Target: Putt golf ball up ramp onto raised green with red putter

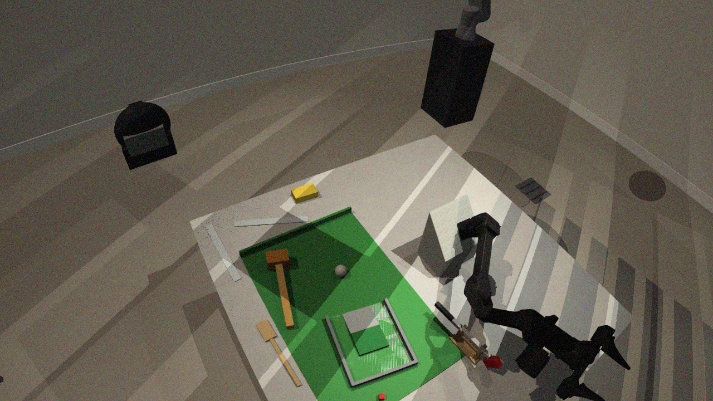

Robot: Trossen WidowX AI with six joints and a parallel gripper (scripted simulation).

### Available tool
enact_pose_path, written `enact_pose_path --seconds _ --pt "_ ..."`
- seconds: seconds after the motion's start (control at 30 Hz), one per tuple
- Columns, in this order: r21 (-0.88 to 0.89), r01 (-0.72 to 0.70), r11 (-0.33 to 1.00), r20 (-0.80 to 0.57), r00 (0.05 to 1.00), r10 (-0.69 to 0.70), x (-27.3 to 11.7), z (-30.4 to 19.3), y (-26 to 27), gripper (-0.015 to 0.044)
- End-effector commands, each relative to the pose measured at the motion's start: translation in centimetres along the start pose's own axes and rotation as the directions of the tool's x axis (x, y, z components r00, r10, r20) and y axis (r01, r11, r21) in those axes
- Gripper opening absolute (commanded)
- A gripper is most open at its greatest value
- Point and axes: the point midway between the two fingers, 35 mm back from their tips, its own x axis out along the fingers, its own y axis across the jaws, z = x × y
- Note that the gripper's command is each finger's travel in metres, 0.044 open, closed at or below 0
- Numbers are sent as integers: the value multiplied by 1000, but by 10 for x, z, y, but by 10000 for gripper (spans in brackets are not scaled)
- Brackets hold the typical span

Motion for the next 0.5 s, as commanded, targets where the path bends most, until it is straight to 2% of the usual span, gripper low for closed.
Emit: enact_pose_path --seconds 0.0,0.23,0.47 --pt "-61 122 991 4 992 -122 9 24 -44 440" --pt "-193 373 907 -18 923 -384 10 65 -143 440" --pt "-336 577 744 -131 754 -644 -24 80 -258 440"
